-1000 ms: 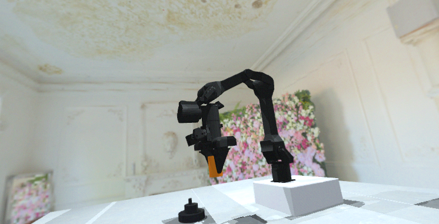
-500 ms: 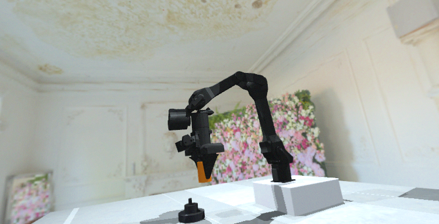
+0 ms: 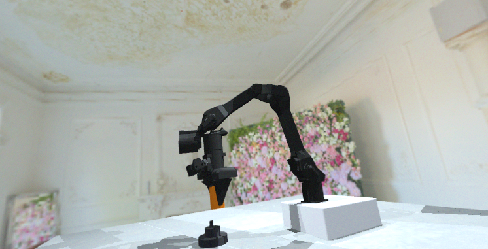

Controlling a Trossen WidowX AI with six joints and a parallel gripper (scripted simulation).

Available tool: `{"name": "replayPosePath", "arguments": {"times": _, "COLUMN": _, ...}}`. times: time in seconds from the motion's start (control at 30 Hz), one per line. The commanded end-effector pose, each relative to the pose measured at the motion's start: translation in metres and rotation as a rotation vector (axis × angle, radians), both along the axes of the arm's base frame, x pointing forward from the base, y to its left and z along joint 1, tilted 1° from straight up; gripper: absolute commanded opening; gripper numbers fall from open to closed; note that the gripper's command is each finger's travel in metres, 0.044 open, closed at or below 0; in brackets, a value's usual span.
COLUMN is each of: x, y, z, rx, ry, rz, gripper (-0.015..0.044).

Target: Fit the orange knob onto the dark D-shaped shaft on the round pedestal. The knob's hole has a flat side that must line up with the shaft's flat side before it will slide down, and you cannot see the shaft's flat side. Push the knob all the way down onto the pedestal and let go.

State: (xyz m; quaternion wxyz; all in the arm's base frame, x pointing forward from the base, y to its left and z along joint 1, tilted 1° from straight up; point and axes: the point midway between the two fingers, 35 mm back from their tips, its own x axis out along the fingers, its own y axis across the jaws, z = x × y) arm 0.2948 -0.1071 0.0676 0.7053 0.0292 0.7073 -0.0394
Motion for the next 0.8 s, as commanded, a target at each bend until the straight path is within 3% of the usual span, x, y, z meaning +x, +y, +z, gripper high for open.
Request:
{"name": "replayPosePath", "arguments": {"times": 0.0, "x": 0.004, "y": -0.012, "z": -0.002, "rx": -0.007, "ry": -0.009, "rz": 0.005, "gripper": 0.0000}}
{"name": "replayPosePath", "arguments": {"times": 0.77, "x": 0.005, "y": -0.032, "z": -0.032, "rx": -0.008, "ry": -0.009, "rz": -0.001, "gripper": 0.0000}}
